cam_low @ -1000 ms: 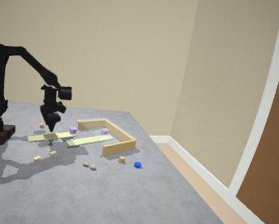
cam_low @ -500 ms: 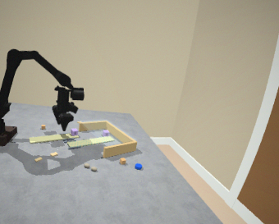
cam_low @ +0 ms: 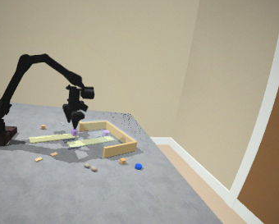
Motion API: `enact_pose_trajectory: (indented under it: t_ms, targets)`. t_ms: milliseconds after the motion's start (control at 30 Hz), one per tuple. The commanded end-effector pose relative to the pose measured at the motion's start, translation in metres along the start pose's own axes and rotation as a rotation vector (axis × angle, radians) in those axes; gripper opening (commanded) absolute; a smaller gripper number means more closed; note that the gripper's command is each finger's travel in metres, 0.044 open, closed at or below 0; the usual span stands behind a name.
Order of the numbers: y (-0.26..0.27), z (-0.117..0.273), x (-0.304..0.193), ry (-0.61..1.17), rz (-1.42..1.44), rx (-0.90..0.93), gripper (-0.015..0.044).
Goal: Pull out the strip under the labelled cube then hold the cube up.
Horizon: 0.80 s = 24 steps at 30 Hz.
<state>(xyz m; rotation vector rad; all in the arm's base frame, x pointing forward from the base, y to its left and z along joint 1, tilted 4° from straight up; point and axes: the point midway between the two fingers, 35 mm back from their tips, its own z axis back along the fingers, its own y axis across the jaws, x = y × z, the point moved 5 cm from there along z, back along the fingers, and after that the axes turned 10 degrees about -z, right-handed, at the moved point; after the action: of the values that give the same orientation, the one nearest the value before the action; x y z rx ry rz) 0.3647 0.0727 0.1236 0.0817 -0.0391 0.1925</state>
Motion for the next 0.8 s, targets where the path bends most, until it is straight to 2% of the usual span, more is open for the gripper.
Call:
enact_pose_trajectory:
  t_ms: [0,33,267,767]
  targets:
    - [0.003,0.004,0.014,-0.003,-0.001,-0.004,0.0440]
    - [0.003,0.004,0.016,-0.004,-0.001,-0.004,0.0440]
    - [0.003,-0.005,0.017,-0.004,-0.001,-0.004,0.0256]
    - [0.003,-0.029,0.018,-0.004,-0.001,-0.004,0.0250]
